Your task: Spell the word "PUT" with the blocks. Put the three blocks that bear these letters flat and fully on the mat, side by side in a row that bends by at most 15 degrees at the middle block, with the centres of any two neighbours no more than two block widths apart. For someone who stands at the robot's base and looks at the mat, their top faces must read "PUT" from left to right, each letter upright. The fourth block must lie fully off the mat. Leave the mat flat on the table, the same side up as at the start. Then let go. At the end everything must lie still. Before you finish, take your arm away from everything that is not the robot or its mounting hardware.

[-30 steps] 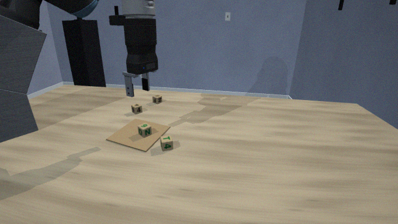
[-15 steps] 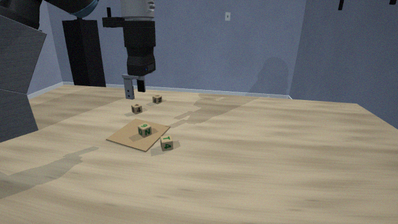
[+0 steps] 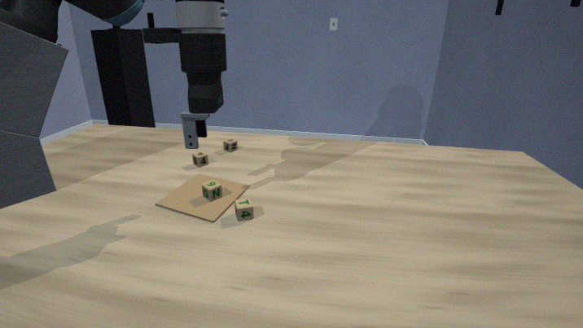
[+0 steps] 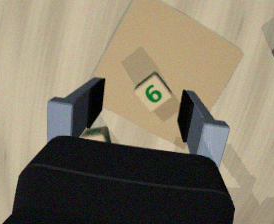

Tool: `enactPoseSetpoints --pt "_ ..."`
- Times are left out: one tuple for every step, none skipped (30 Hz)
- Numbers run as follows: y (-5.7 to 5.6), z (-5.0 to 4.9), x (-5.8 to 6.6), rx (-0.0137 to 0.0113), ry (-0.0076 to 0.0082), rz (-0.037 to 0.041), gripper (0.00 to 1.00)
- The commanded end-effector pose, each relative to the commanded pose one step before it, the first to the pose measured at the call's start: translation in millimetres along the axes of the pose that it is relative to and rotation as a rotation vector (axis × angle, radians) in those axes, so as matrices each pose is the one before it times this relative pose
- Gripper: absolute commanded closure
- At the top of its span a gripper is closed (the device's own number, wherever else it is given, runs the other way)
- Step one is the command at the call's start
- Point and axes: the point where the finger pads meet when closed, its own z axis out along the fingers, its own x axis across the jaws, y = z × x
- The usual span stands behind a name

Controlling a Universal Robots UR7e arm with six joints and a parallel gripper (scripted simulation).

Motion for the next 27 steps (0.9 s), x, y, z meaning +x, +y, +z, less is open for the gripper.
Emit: enactPoseSetpoints --pt "-2.27 2.65 -0.51 0.00149 0.00161 -0.1244 0.0" --pt "-0.31 0.49 -0.42 0.00001 0.0 -0.0309 0.0" --pt "-0.16 0.26 -0.21 0.00001 0.00001 -0.01623 0.0" --pt "-0.17 0.274 -0.23 0.0 0.0 -0.01731 0.0" --pt "-0.17 0.285 -0.24 0.0 0.0 -0.01815 0.0" --pt "-0.17 0.295 -0.24 0.0 0.0 -0.01881 0.0" --pt "-0.17 0.292 -0.24 0.0 0.0 -0.01864 0.0" --pt "-0.17 0.302 -0.24 0.0 0.0 -0.01932 0.0" --pt "-0.16 0.292 -0.23 0.0 0.0 -0.01871 0.0" --pt "-0.16 0.299 -0.23 0.0 0.0 -0.01921 0.0" --pt "-0.15 0.291 -0.22 0.0 0.0 -0.01876 0.0" --pt "-0.15 0.295 -0.22 0.0 0.0 -0.01905 0.0" --pt "-0.14 0.291 -0.22 0.0 0.0 -0.01879 0.0" --pt "-0.14 0.297 -0.22 0.0 0.0 -0.01923 0.0" --pt "-0.13 0.292 -0.21 0.0 0.0 -0.01897 0.0" --pt "0.0 0.0 0.0 0.0 0.0 0.0 0.0" --pt "0.0 0.0 0.0 0.0 0.0 0.0 0.0" --pt "-0.29 0.683 -0.49 0.0 0.0 -0.04447 0.0" --pt "-0.17 0.413 -0.29 0.0 0.0 -0.02698 0.0" --pt "-0.09 0.246 -0.17 0.0 0.0 -0.01609 0.0" --pt "-0.1 0.268 -0.18 0.0 0.0 -0.01756 0.0" --pt "-0.1 0.285 -0.19 0.0 0.0 -0.01869 0.0" --pt "-0.1 0.284 -0.19 0.0 0.0 -0.0187 0.0" --pt "-0.09 0.287 -0.19 0.0 0.0 -0.01894 0.0" --pt "-0.09 0.285 -0.19 0.0 0.0 -0.0188 0.0" --pt "-0.08 0.286 -0.19 0.0 0.0 -0.01896 0.0" --pt "-0.08 0.286 -0.18 0.0 0.0 -0.01896 0.0"
